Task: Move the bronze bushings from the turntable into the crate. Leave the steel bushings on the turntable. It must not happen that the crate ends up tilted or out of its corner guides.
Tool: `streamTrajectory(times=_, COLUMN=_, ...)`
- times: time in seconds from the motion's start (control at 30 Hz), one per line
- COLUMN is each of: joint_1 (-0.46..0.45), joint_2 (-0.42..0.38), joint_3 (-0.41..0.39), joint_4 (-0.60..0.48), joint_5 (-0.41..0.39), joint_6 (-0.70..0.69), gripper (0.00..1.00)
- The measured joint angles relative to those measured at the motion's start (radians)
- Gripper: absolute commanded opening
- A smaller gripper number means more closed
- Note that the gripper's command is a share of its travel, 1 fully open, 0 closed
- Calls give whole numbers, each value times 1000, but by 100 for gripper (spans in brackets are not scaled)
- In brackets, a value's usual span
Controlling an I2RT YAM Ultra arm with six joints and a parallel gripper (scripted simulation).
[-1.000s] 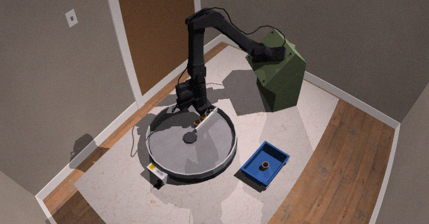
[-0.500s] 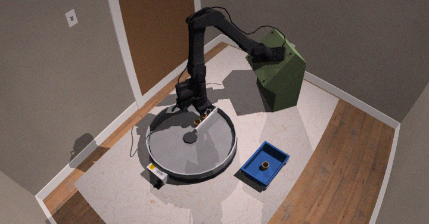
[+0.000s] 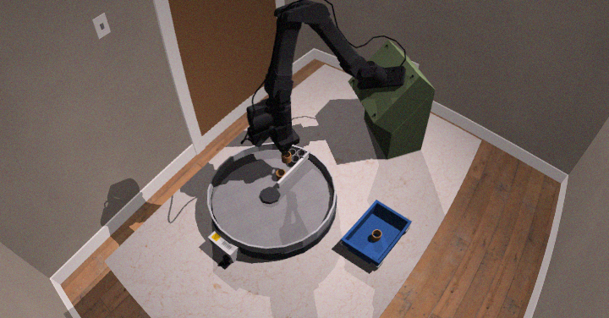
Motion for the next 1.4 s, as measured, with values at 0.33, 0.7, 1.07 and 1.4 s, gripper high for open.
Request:
streamTrajectory(times=0.33, joint_1=2, joint_2=-5, joint_3=0, joint_4=-39, joint_5=6, joint_6=6, gripper=0)
streamTrajectory(times=0.7, joint_1=2, joint_2=-5, joint_3=0, joint_4=-40, joint_5=6, joint_6=6, gripper=0)
streamTrajectory(times=1.07, joint_1=2, joint_2=-5, joint_3=0, joint_4=-40, joint_5=6, joint_6=6, gripper=0)
streamTrajectory(times=1.4, joint_1=2, joint_2=-5, joint_3=0, joint_4=-40, joint_5=7, joint_6=7, gripper=0)
